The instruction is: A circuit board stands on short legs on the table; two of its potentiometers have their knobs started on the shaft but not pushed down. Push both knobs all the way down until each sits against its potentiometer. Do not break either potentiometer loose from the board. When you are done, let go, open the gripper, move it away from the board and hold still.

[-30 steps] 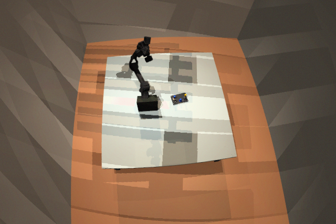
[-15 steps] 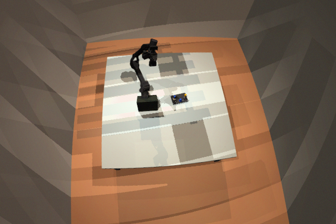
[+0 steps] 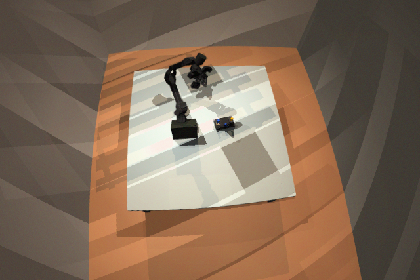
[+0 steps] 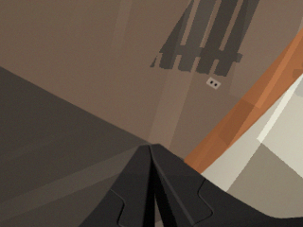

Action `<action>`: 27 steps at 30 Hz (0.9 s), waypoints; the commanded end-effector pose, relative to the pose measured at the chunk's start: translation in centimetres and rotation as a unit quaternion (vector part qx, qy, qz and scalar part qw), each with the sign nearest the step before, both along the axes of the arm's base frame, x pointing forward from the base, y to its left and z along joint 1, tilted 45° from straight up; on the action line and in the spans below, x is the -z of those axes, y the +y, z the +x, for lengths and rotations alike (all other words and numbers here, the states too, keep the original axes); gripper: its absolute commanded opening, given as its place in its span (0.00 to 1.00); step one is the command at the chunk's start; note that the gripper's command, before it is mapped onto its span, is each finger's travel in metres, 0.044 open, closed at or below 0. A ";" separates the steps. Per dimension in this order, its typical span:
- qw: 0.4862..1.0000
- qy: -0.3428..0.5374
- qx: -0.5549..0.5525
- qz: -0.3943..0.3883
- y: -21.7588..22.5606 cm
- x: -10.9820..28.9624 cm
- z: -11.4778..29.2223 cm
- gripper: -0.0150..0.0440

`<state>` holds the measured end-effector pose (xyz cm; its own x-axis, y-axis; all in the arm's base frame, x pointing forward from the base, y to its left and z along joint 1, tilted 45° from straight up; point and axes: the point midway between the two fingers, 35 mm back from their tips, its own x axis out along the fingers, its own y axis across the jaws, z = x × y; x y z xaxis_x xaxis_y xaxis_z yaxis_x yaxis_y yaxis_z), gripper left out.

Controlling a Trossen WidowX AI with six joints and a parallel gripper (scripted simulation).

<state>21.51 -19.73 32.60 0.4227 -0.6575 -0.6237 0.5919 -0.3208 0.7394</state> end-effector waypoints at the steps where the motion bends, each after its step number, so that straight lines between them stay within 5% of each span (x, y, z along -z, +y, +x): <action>1: 0.998 0.038 -0.047 0.013 0.6 1.8 1.3 0.25; 27: 0.876 0.232 -0.413 0.087 6.9 13.0 8.2 0.25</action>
